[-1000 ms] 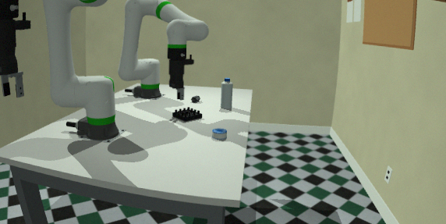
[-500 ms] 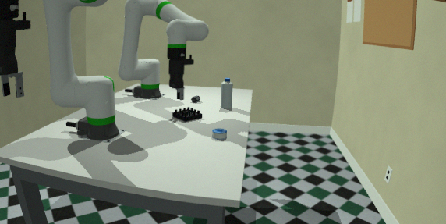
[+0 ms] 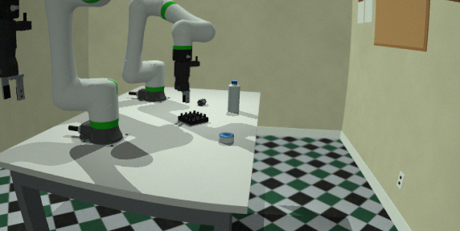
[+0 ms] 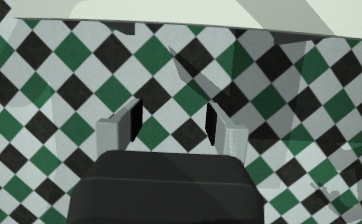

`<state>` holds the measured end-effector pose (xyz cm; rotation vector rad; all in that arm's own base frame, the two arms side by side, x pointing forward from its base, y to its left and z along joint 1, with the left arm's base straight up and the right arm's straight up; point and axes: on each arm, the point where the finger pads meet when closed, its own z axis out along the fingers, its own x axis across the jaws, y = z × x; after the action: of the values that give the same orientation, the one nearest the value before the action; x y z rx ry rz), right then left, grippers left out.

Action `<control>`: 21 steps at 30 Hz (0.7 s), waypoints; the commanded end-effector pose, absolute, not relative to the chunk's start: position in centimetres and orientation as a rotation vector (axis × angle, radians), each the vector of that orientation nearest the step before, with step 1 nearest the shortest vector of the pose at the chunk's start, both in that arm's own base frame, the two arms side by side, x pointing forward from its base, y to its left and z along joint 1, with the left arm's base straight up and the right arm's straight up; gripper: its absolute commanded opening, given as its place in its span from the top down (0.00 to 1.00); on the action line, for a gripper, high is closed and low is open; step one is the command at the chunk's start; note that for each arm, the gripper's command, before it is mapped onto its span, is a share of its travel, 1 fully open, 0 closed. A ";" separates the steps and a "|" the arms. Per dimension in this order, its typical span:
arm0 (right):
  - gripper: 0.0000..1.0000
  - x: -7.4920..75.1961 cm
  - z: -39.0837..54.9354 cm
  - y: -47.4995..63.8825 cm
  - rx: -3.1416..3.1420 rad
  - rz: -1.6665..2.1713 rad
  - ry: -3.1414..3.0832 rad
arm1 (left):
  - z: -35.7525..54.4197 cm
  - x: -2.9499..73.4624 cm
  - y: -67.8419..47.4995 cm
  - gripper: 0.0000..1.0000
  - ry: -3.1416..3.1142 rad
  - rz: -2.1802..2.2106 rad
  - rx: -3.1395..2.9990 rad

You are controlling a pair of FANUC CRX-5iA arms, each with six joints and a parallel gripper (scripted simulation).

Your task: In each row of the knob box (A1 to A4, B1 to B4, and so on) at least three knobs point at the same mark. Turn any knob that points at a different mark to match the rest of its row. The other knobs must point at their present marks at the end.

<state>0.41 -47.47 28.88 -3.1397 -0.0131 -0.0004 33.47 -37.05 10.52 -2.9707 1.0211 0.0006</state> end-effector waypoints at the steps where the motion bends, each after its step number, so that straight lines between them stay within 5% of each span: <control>1: 0.00 0.4 29.0 -47.5 -3.142 0.000 -0.013 | 10.6 33.5 -37.1 0.54 1.021 -0.002 -2.972; 21: 0.00 0.4 29.0 -47.5 -3.142 0.000 -0.013 | 9.6 33.5 -37.1 0.54 1.021 -0.002 -2.972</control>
<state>0.41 -47.47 28.88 -3.1397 -0.0131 -0.0004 33.47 -37.05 9.75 -2.9707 1.0211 0.0006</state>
